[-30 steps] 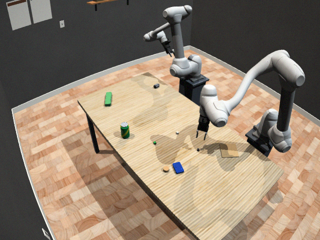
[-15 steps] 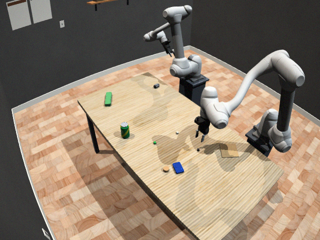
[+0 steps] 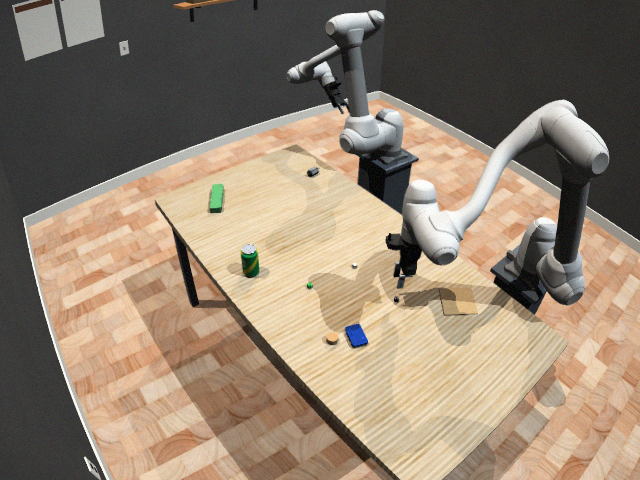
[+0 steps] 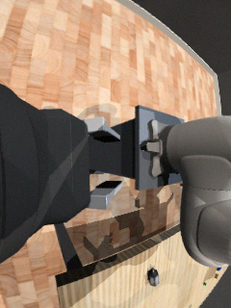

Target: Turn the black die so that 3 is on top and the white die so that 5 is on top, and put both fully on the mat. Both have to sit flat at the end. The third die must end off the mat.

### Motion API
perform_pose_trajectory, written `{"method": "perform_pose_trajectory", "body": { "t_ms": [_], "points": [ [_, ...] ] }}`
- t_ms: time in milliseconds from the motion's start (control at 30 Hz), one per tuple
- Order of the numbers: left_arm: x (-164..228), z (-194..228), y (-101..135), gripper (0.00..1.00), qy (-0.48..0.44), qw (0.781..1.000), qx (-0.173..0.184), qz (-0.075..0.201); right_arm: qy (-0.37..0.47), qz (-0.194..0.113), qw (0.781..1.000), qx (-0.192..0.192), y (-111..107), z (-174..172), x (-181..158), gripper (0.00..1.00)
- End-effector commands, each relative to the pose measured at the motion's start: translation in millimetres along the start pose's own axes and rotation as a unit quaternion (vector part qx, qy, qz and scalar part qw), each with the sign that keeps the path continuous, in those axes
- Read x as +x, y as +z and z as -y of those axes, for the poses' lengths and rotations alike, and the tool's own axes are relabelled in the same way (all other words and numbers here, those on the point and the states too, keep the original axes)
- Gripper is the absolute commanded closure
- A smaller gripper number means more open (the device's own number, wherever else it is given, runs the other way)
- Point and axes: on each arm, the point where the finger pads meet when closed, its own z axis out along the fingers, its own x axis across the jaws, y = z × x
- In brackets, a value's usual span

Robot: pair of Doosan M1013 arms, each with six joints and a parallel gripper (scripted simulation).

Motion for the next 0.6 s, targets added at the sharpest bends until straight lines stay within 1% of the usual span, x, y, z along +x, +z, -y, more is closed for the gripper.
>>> {"method": "perform_pose_trajectory", "body": {
  "t_ms": [0, 100, 167, 233, 467, 500, 567],
  "points": [
    [-2.6, -1.8, 9.4, 0.0, 0.087, 0.996, 0.0, -0.004, -0.001, 0.001, 1.0, -0.004, -0.4, -0.9, -2.5, 0.0],
    [-2.2, -3.2, 12.6, 0.0, 0.133, 0.991, 0.0, -0.004, -0.001, 0.001, 1.0, -0.004, -0.4, -0.9, -2.5, 0.0],
    [-1.9, -4.9, 16.1, 0.0, 0.184, 0.983, 0.0, -0.004, -0.001, 0.001, 1.0, -0.004, -0.4, -0.9, -2.5, 0.0],
    [-1.7, -5.7, 17.6, 0.0, 0.205, 0.979, 0.0, -0.004, -0.001, 0.001, 1.0, -0.004, -0.4, -0.9, -2.5, 0.0],
    [-1.6, -6.9, 19.7, 0.0, 0.234, 0.972, 0.001, -0.004, -0.001, 0.001, 1.0, -0.004, -0.4, -0.9, -2.5, 0.0],
    [-1.6, -6.9, 19.7, 0.36, 0.234, 0.972, 0.001, -0.004, -0.001, 0.001, 1.0, -0.004, -0.4, -0.9, -2.5, 0.0],
    [-1.6, -6.9, 19.7, 0.36, 0.234, 0.972, 0.001, -0.004, -0.001, 0.001, 1.0, -0.004, -0.4, -0.9, -2.5, 0.0]
  ]
}}
